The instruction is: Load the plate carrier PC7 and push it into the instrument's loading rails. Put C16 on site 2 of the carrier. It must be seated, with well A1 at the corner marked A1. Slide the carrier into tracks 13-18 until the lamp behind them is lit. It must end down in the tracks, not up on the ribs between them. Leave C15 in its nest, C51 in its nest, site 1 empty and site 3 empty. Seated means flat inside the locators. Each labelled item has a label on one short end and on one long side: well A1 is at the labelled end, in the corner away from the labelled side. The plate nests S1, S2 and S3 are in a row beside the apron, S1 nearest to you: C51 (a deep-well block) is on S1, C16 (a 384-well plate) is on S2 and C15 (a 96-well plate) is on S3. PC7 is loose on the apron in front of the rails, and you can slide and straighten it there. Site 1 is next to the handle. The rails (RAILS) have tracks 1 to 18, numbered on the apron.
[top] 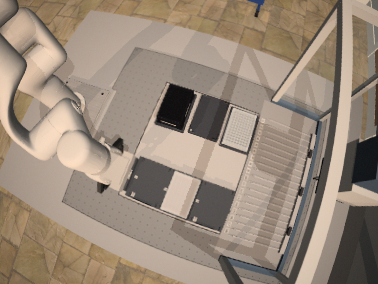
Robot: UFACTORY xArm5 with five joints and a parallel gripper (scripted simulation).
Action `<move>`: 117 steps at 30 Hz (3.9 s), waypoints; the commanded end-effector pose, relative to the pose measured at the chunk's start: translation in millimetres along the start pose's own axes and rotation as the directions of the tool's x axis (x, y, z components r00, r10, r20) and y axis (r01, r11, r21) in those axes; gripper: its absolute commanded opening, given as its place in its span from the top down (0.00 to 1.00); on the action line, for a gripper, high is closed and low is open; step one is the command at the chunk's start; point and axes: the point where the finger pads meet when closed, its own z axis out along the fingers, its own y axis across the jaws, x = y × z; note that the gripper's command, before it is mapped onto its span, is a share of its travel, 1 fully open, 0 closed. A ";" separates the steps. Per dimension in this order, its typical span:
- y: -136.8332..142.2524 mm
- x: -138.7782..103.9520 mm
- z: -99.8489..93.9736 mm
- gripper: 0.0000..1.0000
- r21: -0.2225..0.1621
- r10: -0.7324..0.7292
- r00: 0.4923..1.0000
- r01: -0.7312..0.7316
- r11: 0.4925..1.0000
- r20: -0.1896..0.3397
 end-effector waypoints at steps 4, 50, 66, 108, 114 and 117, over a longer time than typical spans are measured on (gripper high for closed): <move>0.7 1.3 12.3 0.19 -0.001 0.000 1.000 0.000 1.000 -0.003; 0.8 1.2 40.7 0.19 -0.001 0.000 1.000 0.000 1.000 -0.003; 0.9 1.1 46.0 0.19 -0.001 0.000 1.000 0.000 1.000 -0.003; 0.8 34.2 46.0 0.19 -0.001 0.000 1.000 0.000 1.000 -0.003; 0.8 39.2 46.0 0.19 -0.001 0.000 1.000 0.000 1.000 -0.003; 0.8 41.2 46.0 0.19 -0.001 0.000 1.000 0.000 1.000 -0.003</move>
